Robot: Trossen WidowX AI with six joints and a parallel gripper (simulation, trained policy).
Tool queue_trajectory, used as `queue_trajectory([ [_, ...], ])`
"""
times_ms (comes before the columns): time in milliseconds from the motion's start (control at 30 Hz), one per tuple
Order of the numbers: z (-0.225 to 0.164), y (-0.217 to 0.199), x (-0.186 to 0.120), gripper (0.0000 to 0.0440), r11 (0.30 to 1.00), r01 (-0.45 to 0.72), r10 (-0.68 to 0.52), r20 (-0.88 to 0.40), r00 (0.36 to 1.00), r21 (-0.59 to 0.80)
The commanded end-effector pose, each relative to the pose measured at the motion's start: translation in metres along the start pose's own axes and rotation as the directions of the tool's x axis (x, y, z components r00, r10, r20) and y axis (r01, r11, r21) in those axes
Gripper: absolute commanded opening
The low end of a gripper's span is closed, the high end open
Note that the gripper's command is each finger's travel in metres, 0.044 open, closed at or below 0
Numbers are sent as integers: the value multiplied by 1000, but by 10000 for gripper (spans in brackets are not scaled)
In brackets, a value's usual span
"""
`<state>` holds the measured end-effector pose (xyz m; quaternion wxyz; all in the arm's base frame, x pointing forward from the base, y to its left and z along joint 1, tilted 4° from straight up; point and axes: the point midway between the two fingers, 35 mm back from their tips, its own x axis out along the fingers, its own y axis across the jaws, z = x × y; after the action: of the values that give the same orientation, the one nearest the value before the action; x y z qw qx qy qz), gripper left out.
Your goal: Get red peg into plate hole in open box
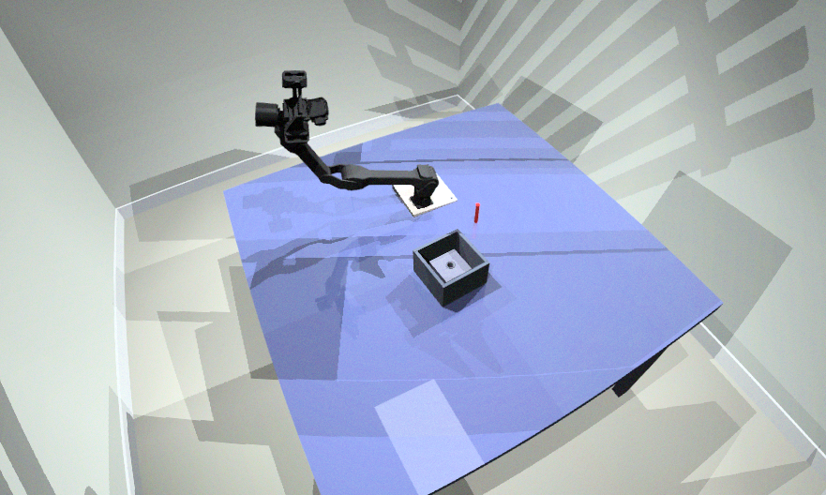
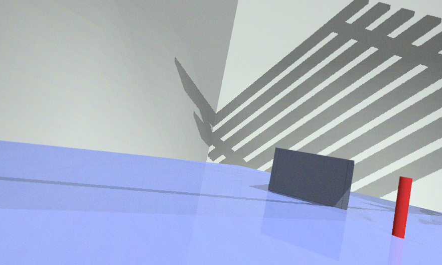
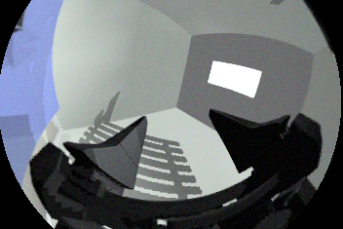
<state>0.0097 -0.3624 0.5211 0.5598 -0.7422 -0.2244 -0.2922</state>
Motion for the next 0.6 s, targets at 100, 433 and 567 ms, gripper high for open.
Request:
queue_trajectory([
  [100, 20, -7, 8, 440, 998, 20, -23, 53, 998, 53],
  [433, 137, -36, 38, 440, 971, -72, -10, 340, 940, 227],
  [567, 184, -41, 43, 439, 947, -165, 28, 442, 897, 275],
])
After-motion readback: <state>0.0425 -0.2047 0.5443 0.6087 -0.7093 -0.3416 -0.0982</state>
